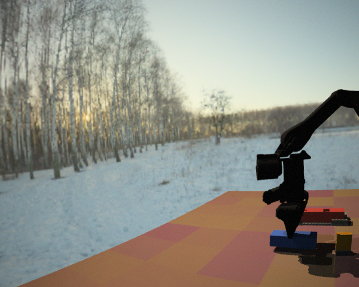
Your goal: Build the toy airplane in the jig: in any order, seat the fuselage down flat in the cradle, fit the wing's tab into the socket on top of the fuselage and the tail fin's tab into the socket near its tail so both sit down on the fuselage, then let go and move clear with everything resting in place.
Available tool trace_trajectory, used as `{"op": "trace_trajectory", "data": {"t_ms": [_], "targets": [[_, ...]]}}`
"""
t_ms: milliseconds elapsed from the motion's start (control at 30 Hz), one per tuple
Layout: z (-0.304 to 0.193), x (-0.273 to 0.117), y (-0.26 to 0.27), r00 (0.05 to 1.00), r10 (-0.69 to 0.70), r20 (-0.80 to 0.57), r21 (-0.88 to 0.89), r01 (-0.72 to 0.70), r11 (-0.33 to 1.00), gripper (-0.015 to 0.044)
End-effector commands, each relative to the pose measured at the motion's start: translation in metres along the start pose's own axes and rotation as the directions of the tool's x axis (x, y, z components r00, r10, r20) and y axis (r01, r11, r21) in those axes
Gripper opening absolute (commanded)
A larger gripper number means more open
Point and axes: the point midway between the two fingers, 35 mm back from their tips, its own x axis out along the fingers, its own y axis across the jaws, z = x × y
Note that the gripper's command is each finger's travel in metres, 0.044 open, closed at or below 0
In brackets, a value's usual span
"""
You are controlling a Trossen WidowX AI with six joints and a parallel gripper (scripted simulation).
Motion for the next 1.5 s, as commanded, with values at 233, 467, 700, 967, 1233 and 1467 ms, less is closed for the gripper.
{"op": "trace_trajectory", "data": {"t_ms": [233, 467, 700, 967, 1233, 1467], "targets": [[-0.001, 0.02, 0.0, 1.0, -0.001, -0.003, 0.005, 0.001, 1.0, 0.044], [-0.002, 0.031, -0.001, 1.0, -0.001, -0.003, 0.005, 0.001, 1.0, 0.044], [-0.002, 0.033, -0.001, 1.0, -0.001, -0.003, 0.005, 0.001, 1.0, 0.0335], [-0.002, 0.033, -0.001, 1.0, -0.001, -0.003, 0.005, 0.001, 1.0, 0.0164], [-0.002, 0.031, -0.001, 1.0, 0.0, -0.004, 0.005, 0.0, 1.0, 0.0032], [0.0, 0.019, 0.0, 1.0, 0.005, -0.008, 0.006, -0.005, 1.0, 0.0]]}}
